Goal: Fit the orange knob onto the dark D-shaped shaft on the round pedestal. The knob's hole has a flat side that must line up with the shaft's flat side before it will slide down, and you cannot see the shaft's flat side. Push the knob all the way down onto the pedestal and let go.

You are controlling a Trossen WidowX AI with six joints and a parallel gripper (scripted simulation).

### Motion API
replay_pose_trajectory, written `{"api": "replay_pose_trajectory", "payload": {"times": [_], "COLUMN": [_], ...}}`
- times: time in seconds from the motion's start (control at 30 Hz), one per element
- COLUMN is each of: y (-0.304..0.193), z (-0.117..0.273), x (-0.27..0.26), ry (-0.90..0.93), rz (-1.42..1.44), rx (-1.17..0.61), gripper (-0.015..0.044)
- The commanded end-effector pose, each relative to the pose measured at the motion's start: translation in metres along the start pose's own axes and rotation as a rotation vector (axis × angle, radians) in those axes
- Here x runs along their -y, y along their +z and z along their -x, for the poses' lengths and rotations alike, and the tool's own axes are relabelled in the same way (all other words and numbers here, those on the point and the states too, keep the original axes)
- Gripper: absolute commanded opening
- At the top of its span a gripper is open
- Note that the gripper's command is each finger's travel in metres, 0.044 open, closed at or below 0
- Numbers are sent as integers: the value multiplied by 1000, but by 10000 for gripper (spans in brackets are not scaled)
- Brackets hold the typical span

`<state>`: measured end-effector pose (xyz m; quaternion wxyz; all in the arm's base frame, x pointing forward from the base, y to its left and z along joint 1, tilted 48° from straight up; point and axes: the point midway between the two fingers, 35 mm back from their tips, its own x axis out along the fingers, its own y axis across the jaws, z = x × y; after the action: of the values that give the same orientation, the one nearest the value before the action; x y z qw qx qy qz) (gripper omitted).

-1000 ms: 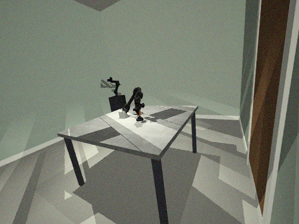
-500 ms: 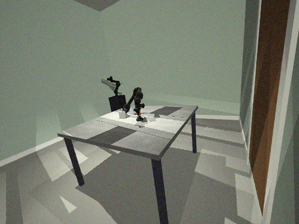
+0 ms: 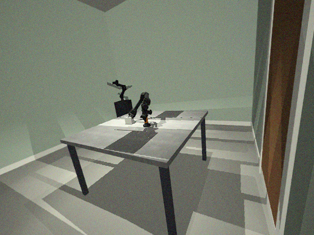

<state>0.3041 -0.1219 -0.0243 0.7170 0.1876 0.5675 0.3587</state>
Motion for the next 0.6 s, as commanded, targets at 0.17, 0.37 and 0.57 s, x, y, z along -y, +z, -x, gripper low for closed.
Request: {"api": "replay_pose_trajectory", "payload": {"times": [0.17,0.37,0.57], "y": [0,0,0], "z": [0,0,0], "x": [0,0,0], "ry": [0,0,0], "rz": [1,1,1], "rx": [0,0,0], "gripper": [53,210,367]}}
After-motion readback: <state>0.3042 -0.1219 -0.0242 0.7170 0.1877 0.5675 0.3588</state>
